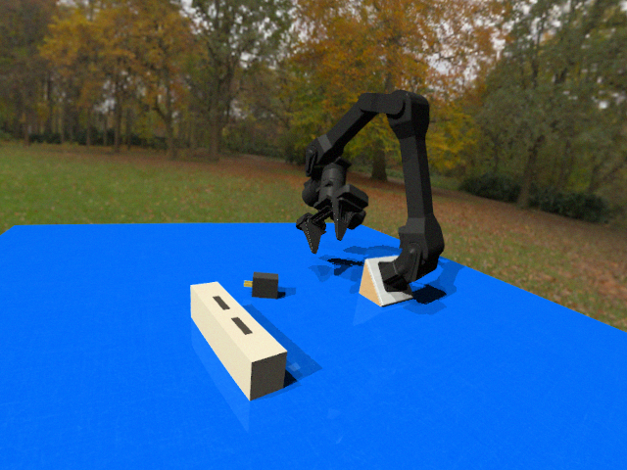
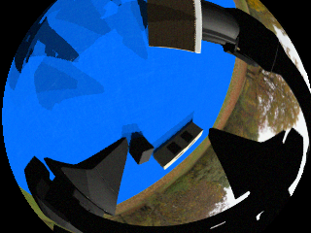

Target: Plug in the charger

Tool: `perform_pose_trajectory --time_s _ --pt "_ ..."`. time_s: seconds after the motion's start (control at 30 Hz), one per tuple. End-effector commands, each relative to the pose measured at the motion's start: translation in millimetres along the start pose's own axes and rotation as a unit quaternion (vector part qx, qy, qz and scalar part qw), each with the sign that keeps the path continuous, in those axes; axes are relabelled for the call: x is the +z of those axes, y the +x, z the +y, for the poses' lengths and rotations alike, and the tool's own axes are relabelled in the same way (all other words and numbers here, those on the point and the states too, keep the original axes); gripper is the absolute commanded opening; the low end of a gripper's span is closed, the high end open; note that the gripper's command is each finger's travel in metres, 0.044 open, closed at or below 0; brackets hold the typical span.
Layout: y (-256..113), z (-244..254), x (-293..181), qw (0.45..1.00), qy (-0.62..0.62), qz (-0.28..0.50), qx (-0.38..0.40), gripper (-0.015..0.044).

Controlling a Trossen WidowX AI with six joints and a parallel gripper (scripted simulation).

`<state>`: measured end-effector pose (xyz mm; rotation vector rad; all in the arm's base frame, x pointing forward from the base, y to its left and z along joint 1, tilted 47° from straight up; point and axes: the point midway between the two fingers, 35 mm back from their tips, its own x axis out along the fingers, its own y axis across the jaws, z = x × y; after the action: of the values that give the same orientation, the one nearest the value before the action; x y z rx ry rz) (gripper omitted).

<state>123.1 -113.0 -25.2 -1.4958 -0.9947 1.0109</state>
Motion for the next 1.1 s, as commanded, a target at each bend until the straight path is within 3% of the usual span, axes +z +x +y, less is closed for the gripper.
perform_pose_trajectory --time_s 0.0,0.53,1.07 --pt "0 0 0 1.000 -0.003 -0.001 0.001 0.0426" --pt "7 7 -19 0.967 -0.240 -0.080 0.038 0.0440" --pt "16 13 -41 0.863 -0.475 -0.168 0.039 0.0440"
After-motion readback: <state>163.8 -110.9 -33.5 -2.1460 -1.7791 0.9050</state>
